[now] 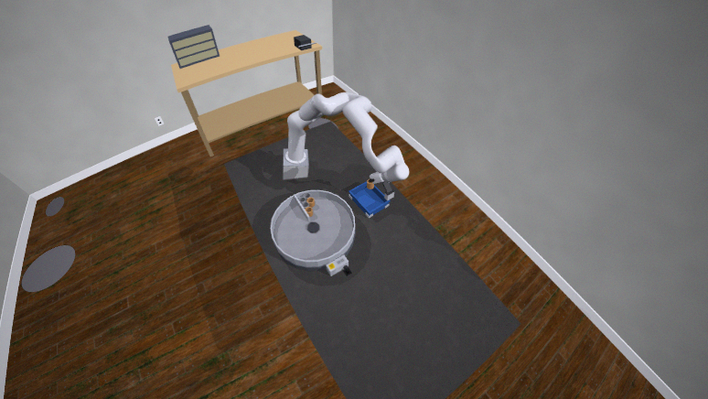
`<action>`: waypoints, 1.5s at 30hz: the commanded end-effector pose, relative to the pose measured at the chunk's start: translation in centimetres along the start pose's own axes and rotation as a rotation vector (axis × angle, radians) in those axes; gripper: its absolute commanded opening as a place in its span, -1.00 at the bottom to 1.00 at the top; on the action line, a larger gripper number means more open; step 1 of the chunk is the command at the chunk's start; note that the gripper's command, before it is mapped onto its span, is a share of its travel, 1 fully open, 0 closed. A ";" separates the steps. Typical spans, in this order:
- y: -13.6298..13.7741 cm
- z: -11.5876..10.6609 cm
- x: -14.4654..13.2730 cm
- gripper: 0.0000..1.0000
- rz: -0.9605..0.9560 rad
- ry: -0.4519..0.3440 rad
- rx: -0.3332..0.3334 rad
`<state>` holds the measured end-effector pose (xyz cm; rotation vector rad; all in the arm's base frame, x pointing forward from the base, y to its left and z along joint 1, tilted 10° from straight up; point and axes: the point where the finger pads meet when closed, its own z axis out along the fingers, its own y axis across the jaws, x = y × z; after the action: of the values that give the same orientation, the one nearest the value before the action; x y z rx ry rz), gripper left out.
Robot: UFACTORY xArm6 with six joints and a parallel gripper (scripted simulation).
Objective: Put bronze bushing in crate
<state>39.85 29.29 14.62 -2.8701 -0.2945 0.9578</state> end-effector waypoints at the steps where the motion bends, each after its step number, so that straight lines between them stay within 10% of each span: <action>1: -0.1 -0.1 0.1 -1.00 -0.001 0.004 0.001; 19: -0.2 5.3 4.6 -1.00 -0.001 0.004 0.001; 45: -0.2 5.7 5.0 -1.00 -0.001 0.004 0.001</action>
<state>40.14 30.64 7.13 -2.8701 -0.2947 0.9578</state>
